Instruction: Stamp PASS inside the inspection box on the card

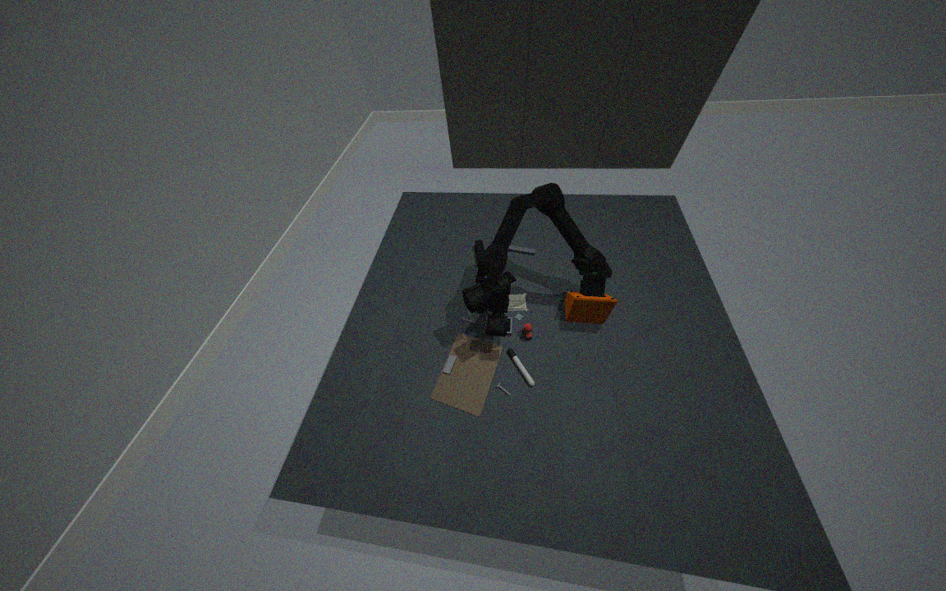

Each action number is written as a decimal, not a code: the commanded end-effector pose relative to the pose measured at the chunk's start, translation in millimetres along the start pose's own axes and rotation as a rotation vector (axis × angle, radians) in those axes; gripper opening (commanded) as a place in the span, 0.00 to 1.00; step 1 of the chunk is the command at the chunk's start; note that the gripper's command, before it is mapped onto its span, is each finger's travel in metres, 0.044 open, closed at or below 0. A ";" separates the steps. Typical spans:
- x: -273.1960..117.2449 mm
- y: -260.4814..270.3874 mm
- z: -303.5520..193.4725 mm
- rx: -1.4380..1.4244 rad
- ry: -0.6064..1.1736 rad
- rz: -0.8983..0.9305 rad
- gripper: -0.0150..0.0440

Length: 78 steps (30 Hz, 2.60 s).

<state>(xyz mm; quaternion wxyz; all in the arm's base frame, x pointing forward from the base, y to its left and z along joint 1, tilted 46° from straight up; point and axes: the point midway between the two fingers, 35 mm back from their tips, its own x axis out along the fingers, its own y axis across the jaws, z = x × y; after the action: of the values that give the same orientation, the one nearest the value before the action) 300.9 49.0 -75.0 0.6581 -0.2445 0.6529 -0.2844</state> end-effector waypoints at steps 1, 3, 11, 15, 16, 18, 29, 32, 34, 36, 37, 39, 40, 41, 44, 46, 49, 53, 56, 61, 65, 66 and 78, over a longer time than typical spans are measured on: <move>1.8 -0.8 1.2 -0.001 -0.002 -0.003 0.25; 1.8 -0.8 1.2 -0.001 -0.002 -0.003 0.25; 1.8 -0.8 1.2 -0.001 -0.002 -0.003 0.25; 1.8 -0.8 1.2 -0.001 -0.002 -0.003 0.25; 1.8 -0.8 1.2 -0.001 -0.002 -0.003 0.25; 1.8 -0.8 1.2 -0.001 -0.002 -0.003 0.25; 1.5 -0.8 1.2 -0.001 -0.002 -0.003 0.25; 0.1 -0.7 1.2 -0.001 -0.002 -0.003 0.25; -0.9 -0.7 1.2 -0.001 -0.002 -0.003 0.25; -1.9 -0.7 1.2 -0.001 -0.002 -0.003 0.25; -2.4 -0.7 1.2 -0.001 -0.002 -0.003 0.25; -3.4 -0.6 1.2 -0.001 -0.002 -0.003 0.25; -3.8 -0.6 1.2 -0.001 -0.002 -0.003 0.25; -4.3 -0.6 1.2 -0.001 -0.002 -0.003 0.25; -5.7 -0.6 1.2 -0.001 -0.002 -0.003 0.25; -6.7 -0.5 1.2 -0.001 -0.002 -0.003 0.25; -8.1 -0.5 1.2 -0.001 -0.002 -0.002 0.25; -10.0 -0.4 1.2 -0.001 -0.002 -0.002 0.25; -14.4 -0.1 1.5 -0.001 -0.002 -0.002 0.25; -22.4 0.3 1.8 -0.001 -0.002 -0.001 0.25; -28.8 0.6 2.0 -0.001 -0.002 -0.001 0.25; -30.5 0.6 2.0 -0.001 -0.002 -0.001 0.25; -50.0 0.8 1.5 -0.002 -0.002 -0.001 0.25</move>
<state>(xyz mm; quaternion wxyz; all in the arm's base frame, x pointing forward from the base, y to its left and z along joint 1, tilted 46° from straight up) 302.7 78.9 -42.9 0.6556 -0.2490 0.6537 -0.2844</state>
